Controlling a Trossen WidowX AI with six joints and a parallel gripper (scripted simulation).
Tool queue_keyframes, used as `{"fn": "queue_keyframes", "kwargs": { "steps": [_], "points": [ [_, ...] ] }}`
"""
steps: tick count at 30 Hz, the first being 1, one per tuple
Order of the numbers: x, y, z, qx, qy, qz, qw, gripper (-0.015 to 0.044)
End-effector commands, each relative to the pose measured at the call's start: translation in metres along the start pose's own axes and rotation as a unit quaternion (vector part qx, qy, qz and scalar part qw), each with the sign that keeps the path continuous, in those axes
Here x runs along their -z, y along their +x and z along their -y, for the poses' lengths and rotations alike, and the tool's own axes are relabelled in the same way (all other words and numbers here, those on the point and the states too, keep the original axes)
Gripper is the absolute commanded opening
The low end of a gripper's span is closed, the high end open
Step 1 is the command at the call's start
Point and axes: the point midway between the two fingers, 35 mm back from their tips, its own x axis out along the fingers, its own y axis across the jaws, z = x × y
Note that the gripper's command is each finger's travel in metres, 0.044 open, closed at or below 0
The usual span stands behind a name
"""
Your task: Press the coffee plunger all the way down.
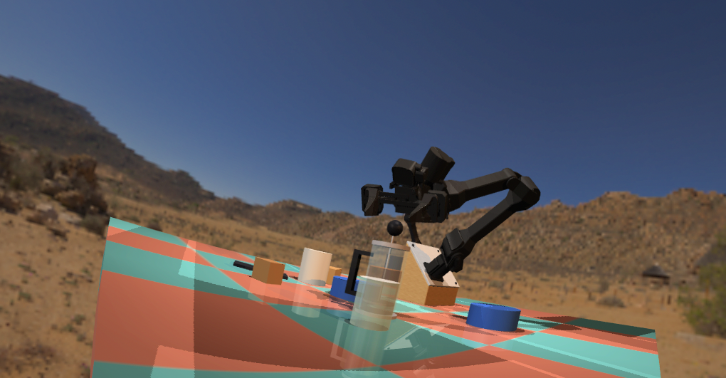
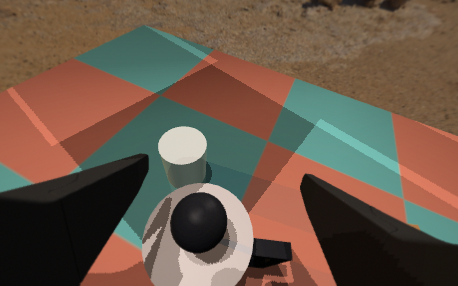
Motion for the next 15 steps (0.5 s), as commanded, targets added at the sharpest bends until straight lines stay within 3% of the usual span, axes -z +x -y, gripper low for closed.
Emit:
{"fn": "queue_keyframes", "kwargs": {
  "steps": [1, 4, 15],
  "points": [
    [-0.032, -0.028, -0.006, -0.001, -0.008, 0.005, 1.000, 0.0440],
    [-0.046, -0.048, -0.011, -0.002, -0.005, 0.005, 1.000, 0.0440],
    [-0.045, -0.048, -0.010, -0.002, -0.005, 0.005, 1.000, 0.0440]
  ]
}}
